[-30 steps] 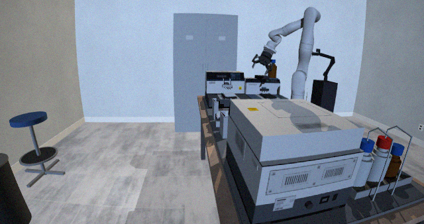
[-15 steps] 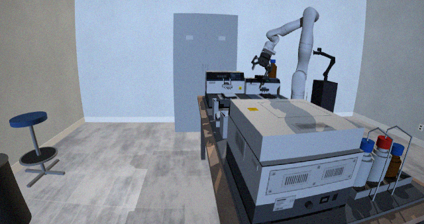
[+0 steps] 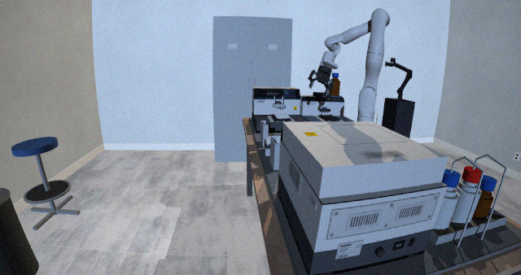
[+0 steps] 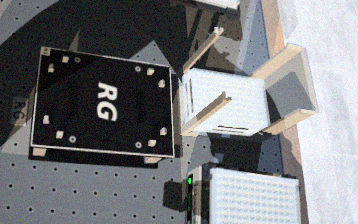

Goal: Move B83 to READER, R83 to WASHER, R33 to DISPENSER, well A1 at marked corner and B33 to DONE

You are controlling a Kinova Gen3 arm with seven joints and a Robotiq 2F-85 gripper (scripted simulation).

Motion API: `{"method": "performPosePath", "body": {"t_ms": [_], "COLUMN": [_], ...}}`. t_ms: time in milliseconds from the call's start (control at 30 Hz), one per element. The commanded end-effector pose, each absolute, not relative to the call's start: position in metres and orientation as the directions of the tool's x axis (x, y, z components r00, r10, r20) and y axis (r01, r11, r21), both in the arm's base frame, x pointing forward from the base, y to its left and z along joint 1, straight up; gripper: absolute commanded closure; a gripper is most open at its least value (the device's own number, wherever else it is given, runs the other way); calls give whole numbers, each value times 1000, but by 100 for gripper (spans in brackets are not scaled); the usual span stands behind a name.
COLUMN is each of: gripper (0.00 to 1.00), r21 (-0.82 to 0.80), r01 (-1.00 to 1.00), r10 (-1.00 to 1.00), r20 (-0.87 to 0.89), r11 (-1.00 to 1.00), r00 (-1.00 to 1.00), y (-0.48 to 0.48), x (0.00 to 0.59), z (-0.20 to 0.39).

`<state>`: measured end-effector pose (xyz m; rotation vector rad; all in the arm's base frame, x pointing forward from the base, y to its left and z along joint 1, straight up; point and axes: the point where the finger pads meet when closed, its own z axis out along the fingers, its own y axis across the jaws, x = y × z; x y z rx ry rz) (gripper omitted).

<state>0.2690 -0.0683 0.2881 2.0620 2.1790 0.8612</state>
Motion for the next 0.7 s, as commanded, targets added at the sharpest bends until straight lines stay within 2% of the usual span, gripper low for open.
{"method": "performPosePath", "body": {"t_ms": [0,667], "gripper": [0,0], "r21": [396,364], "r01": [918,913], "r10": [930,922], "r20": [336,261], "r11": [6,182], "r00": [-151,-288], "y": [-66,-55], "x": [270,275], "z": [286,270]}}
